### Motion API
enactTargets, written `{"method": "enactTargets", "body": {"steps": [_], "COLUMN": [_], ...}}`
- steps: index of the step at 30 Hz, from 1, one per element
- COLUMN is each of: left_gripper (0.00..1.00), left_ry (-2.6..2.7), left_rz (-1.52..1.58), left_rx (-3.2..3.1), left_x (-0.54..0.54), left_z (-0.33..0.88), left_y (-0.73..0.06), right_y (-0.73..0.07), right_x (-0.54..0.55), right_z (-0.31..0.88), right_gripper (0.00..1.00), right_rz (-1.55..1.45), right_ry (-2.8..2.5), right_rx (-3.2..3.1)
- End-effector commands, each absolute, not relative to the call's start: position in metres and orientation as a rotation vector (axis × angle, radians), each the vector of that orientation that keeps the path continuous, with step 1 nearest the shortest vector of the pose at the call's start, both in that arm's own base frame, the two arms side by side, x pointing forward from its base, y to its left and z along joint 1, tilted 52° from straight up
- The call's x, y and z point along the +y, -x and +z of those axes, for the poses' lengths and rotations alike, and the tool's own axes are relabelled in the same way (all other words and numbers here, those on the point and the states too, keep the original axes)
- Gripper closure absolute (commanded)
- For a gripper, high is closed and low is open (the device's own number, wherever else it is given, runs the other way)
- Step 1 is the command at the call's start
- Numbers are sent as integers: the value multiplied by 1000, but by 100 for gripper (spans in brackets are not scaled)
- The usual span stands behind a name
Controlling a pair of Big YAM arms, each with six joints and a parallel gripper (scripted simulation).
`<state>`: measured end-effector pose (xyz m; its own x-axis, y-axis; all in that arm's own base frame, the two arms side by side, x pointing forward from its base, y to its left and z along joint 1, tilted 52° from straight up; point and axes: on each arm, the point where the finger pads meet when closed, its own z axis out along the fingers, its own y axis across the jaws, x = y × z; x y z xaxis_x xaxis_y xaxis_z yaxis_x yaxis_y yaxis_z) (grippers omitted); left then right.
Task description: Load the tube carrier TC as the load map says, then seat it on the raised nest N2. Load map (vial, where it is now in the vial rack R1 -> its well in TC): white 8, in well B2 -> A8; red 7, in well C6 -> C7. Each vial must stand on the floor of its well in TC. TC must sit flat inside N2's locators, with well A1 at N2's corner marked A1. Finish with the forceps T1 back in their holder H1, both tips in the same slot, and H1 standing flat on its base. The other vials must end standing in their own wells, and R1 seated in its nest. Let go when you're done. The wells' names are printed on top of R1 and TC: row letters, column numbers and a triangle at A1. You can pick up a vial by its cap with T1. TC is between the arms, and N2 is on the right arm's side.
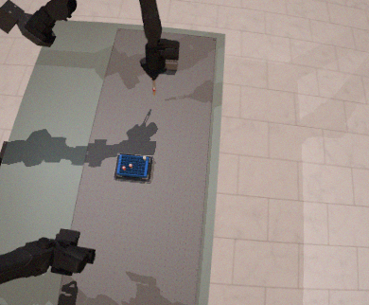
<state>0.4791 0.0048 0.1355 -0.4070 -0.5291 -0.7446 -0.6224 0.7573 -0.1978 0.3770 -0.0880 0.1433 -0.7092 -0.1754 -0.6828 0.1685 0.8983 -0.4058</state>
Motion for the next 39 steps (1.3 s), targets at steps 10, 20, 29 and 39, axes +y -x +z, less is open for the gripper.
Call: {"method": "enactTargets", "body": {"steps": [10, 20, 29, 39], "left_gripper": [91, 91, 91, 91], "left_ry": [859, 858, 858, 857], "left_rz": [116, 118, 117, 117], "left_rx": [2084, 2086, 2086, 2087], "left_x": [-22, -34, -47, -60], "left_z": [128, 121, 115, 108], "left_y": [-490, -491, -492, -493], "right_y": [-379, -379, -379, -379], "right_x": [-87, -87, -87, -87], "right_z": [148, 148, 148, 148], "right_gripper": [0, 0, 0, 0], "right_rz": [-582, -582, -582, -582], "right_ry": [23, 23, 23, 23], "right_rx": [2284, 2284, 2284, 2284]}}
